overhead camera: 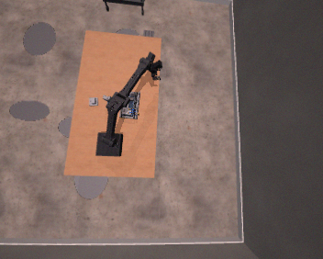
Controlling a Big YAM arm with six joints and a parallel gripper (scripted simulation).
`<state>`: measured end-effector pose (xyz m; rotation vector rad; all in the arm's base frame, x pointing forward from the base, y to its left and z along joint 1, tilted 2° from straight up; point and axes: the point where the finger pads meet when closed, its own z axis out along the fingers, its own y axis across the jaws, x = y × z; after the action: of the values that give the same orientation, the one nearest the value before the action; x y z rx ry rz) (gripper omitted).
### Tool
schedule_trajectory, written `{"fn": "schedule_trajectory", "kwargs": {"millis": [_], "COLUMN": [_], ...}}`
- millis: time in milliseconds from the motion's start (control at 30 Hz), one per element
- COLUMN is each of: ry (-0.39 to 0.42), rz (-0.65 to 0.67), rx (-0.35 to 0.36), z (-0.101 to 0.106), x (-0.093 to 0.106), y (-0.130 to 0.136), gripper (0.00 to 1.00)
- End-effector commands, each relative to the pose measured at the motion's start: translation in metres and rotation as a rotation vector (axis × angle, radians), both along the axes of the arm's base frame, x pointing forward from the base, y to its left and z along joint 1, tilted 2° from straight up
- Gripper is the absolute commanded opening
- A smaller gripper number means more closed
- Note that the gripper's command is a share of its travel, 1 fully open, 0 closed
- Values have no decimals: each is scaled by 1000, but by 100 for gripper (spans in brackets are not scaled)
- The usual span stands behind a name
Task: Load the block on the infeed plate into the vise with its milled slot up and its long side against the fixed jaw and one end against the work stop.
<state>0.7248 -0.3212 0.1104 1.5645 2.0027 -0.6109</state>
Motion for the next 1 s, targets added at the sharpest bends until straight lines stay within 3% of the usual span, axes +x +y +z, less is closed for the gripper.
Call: {"fn": "schedule_trajectory", "kwargs": {"millis": [0,533,567,600,667,767,867,967], "ry": [-16,-16,-119,-120,-57,-79,-107,-113], "rz": [0,0,0,3,11,35,70,80], "rx": [-5,-5,-36,-29,7,61,164,202], "z": [10,10,70,69,38,38,23,20], "x": [2,2,16,18,6,10,5,0], "y": [-1,-1,-4,4,24,75,108,147], "gripper": [100,100,100,100,100,100,100,100]}}
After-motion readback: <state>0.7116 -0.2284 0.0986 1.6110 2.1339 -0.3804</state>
